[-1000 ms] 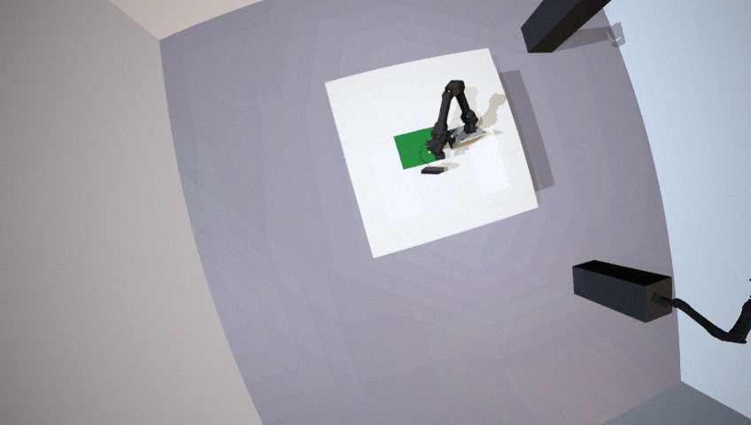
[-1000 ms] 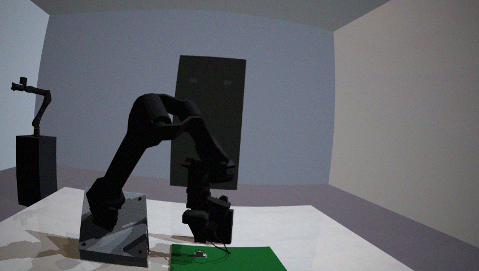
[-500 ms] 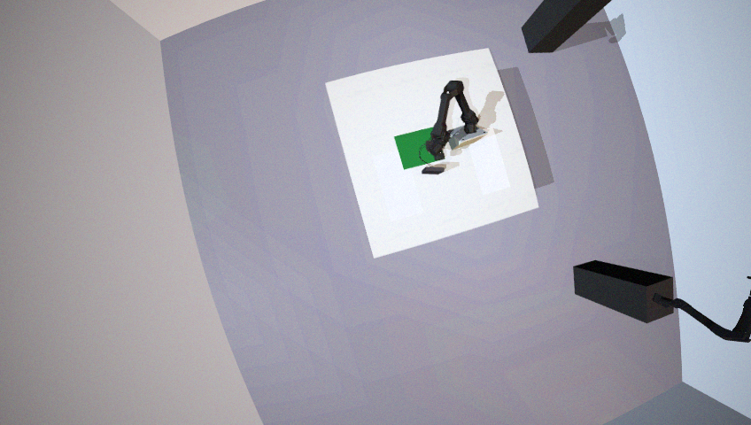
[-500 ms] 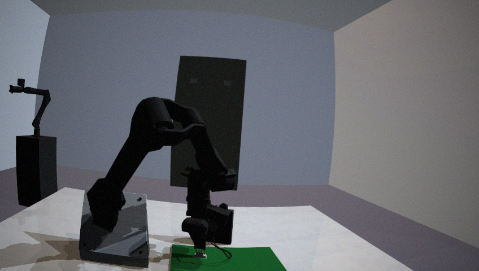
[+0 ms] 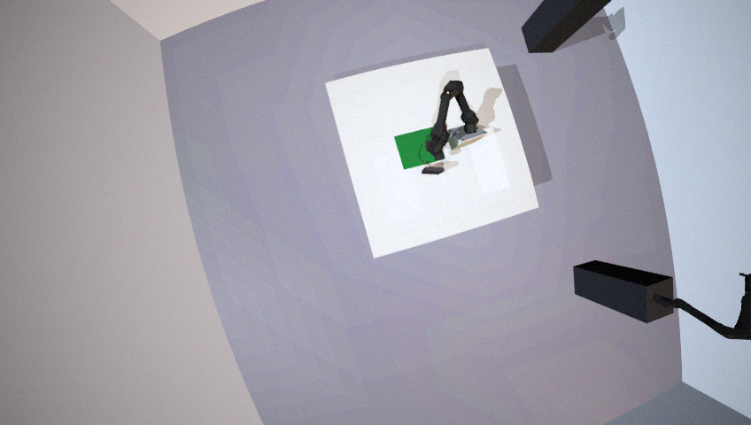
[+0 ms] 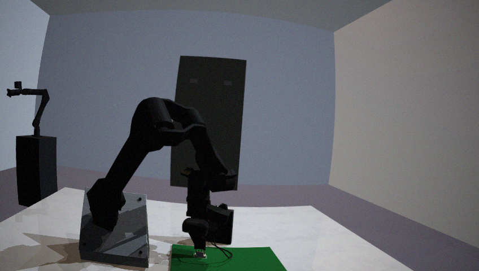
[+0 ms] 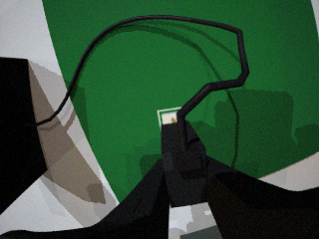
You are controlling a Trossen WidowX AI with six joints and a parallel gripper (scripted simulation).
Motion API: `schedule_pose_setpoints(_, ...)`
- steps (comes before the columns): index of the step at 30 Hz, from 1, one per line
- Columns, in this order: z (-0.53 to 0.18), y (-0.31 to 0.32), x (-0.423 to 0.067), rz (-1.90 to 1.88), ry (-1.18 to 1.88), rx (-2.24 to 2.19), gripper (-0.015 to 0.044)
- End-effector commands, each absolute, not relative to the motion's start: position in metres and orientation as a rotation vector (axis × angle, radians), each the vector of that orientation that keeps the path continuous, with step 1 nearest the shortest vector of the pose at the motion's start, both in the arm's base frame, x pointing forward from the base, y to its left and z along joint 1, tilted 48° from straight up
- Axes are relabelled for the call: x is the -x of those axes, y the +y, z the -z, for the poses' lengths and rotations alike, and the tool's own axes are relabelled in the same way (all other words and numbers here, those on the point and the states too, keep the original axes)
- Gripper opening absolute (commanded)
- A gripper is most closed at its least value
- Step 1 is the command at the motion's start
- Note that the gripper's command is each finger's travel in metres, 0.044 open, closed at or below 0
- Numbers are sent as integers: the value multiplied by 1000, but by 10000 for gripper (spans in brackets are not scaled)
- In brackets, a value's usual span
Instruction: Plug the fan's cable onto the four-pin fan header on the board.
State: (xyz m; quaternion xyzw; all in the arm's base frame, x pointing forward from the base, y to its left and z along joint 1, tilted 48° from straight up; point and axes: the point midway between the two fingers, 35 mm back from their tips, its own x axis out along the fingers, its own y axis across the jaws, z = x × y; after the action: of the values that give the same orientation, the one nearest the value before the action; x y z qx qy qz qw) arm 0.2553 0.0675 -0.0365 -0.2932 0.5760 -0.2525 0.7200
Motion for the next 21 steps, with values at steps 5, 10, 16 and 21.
schedule_pose_setpoints(5,36,68,-257,558,1267,651,0)
schedule_pose_setpoints(10,36,67,-257,558,1267,651,0)
schedule_pose_setpoints(16,37,66,-257,558,1267,652,0)
schedule_pose_setpoints(21,38,65,-257,557,1267,653,0)
